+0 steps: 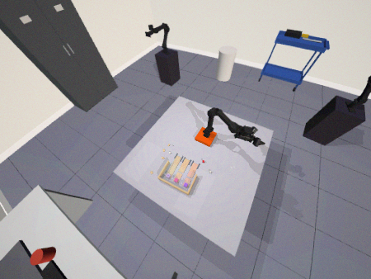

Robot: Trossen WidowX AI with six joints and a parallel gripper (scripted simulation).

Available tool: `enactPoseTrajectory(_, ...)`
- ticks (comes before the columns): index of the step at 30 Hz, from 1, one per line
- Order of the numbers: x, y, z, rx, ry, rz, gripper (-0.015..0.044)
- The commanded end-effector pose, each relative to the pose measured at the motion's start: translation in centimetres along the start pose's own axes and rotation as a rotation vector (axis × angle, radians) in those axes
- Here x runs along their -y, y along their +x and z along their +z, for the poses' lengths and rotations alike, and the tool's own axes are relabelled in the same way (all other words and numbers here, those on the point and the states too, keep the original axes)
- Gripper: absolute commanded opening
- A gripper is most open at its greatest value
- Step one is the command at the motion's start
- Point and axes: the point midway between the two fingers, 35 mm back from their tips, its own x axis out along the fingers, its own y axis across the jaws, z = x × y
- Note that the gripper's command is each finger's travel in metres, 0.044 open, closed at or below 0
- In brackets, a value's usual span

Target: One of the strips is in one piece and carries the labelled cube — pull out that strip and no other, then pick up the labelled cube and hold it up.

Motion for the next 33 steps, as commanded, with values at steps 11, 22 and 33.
enactPoseTrajectory(11,5.3,-16.9,-15.8,-0.479,0.5,-0.519,0.04)
enactPoseTrajectory(22,1.5,-33.9,-23.6,-0.762,0.898,-1.062,0.04)
enactPoseTrajectory(33,-8.9,-48.3,-25.5,-0.93,1.232,-1.688,0.04)
